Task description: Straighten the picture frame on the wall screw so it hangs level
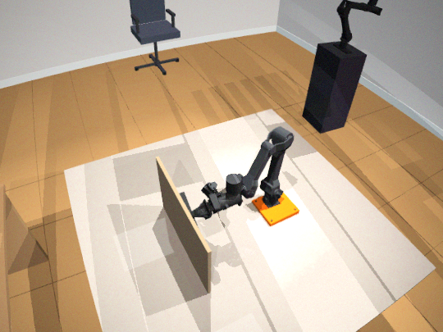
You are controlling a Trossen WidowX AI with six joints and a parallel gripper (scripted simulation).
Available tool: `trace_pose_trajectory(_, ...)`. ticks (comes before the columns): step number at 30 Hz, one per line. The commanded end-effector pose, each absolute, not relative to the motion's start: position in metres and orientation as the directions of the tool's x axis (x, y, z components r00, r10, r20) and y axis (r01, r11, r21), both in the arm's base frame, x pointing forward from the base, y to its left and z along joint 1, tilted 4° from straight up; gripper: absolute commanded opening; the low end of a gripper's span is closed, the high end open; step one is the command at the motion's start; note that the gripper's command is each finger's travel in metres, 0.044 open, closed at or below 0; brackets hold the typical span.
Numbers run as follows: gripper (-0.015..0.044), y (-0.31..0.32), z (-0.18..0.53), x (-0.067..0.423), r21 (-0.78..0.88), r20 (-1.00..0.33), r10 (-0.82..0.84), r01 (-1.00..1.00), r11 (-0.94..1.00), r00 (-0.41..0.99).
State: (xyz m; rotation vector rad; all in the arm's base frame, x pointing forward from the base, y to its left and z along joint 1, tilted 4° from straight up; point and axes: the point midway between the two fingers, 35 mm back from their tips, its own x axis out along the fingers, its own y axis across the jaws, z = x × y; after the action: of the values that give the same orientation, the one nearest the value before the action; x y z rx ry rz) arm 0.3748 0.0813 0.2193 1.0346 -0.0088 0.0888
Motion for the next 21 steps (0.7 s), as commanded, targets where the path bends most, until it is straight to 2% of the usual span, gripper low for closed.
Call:
trace_pose_trajectory(1,0.0000,0.0814,0.2203,0.3750,0.860,0.059,0.073,-0.088,0.502,0.996)
trace_pose_trajectory(21,0.0000,0.0800,0.2163,0.3750,0.859,0.051,0.070,-0.079,0.506,0.996)
